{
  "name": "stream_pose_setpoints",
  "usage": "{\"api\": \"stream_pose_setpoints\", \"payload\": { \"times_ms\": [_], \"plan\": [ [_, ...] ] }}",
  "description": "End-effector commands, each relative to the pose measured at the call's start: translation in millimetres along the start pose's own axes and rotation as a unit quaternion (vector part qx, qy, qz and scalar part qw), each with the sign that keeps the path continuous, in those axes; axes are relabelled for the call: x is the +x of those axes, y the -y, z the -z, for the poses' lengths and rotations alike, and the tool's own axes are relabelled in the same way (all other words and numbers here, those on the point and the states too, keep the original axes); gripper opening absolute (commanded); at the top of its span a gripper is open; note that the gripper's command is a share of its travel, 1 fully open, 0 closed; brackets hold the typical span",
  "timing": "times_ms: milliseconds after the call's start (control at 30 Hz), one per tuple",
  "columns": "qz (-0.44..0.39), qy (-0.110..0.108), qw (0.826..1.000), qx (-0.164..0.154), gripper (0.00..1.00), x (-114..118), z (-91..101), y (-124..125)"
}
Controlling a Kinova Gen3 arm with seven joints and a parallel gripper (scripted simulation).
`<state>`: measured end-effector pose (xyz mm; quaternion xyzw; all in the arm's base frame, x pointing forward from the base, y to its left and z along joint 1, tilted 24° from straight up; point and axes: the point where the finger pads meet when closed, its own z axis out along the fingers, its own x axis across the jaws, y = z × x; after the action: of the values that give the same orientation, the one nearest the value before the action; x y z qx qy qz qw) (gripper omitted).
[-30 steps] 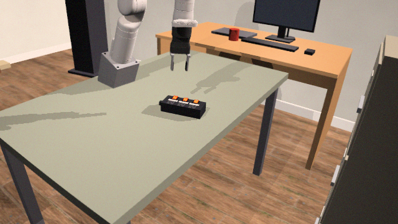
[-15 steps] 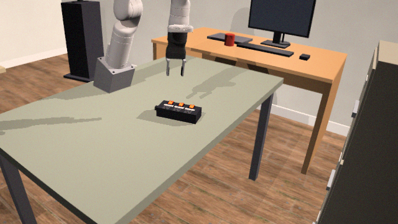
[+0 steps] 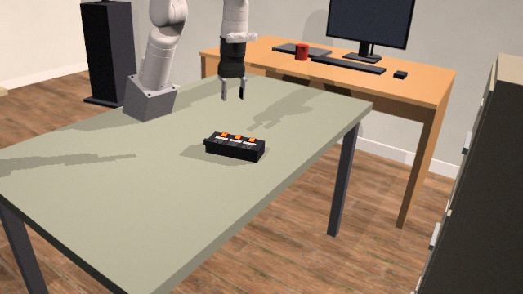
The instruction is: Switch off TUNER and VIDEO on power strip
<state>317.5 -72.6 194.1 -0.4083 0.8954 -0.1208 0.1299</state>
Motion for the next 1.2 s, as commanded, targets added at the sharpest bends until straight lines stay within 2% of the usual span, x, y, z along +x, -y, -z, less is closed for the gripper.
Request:
{"api": "stream_pose_setpoints", "payload": {
  "times_ms": [0,167,367,533,1167],
  "plan": [
    [0.037,0.007,0.999,0.003,1.0,-0.9,0.4,1.3],
    [0.11,0.01,0.994,0.011,1.0,-3.9,0.4,3.6],
    [0.204,0.013,0.979,0.021,1.0,-7.8,0.7,5.5],
    [0.25,0.014,0.968,0.027,1.0,-9.7,0.8,6.1],
    [0.262,0.012,0.965,0.028,1.0,-8.6,0.5,6.6]
  ]
}}
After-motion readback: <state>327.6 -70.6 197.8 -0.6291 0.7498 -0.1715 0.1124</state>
